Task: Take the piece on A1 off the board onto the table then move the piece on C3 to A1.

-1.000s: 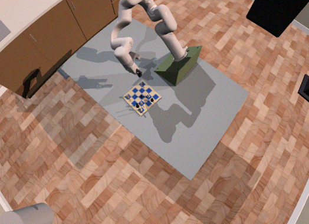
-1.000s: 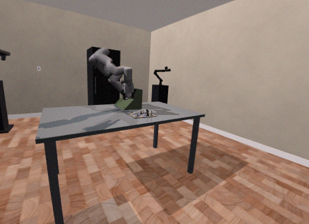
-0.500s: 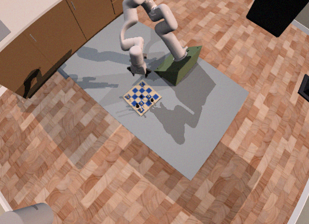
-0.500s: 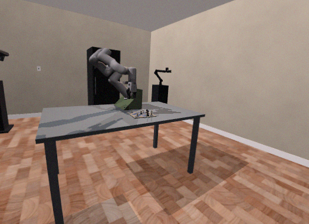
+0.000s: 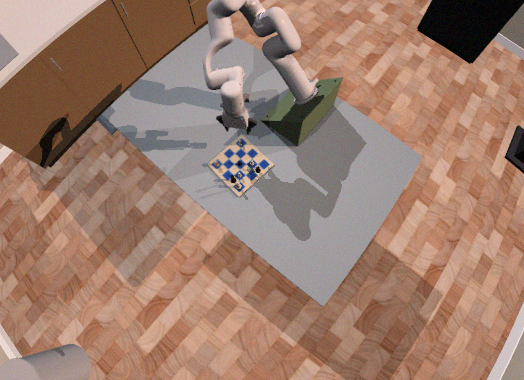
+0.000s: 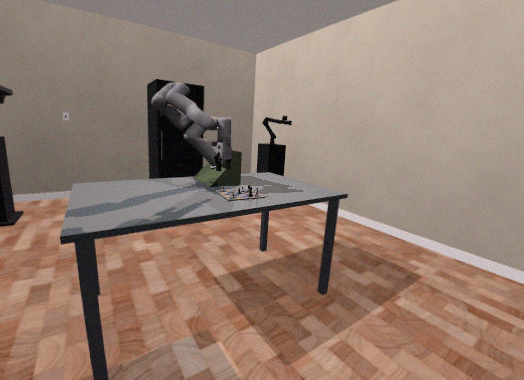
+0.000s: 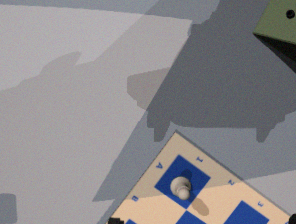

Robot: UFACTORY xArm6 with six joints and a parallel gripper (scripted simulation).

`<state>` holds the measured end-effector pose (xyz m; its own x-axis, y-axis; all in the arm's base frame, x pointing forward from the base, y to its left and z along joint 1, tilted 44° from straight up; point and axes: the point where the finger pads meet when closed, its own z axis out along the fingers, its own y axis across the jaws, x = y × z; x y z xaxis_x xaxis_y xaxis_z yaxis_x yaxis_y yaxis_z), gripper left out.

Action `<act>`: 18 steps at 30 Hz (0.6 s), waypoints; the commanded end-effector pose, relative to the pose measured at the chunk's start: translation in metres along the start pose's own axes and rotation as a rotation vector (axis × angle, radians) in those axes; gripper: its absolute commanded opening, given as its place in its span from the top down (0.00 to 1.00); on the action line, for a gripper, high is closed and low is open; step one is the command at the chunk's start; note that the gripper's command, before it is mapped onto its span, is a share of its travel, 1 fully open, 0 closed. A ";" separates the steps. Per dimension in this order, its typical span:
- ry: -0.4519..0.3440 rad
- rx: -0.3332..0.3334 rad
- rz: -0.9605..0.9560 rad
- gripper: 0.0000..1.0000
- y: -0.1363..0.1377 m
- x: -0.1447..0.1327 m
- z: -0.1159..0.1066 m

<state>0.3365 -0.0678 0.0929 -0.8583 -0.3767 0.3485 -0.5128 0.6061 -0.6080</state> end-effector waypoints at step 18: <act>-0.003 -0.001 0.000 0.65 0.000 -0.001 0.027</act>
<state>0.3370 -0.0868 0.0728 -0.8580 -0.3774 0.3485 -0.5133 0.6068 -0.6069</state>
